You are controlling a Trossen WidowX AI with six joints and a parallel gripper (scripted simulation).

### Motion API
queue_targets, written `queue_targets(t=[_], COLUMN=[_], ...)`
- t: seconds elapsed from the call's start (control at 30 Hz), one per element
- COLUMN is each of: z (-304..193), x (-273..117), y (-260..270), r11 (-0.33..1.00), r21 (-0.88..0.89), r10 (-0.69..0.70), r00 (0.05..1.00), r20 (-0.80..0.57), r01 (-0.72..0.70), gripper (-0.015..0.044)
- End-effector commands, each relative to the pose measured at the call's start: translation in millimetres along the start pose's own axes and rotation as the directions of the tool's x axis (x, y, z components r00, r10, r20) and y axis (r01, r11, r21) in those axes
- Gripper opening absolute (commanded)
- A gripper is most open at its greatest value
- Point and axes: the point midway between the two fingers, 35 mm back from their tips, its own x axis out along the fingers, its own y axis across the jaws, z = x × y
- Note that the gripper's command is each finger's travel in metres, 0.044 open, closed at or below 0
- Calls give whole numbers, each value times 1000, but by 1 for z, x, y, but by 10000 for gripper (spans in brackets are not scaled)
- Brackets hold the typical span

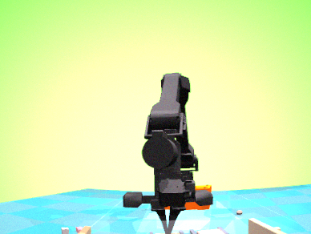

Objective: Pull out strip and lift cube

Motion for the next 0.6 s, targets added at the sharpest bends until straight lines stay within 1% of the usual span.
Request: queue_targets(t=[0.0,0.57], z=[0,1], x=[2,4], y=[0,0], r11=[1000,1000], r21=[-5,-5], r10=[3,3], r00=[1000,1000], r20=[1,1], r01=[-3,-3], gripper=[0,0])
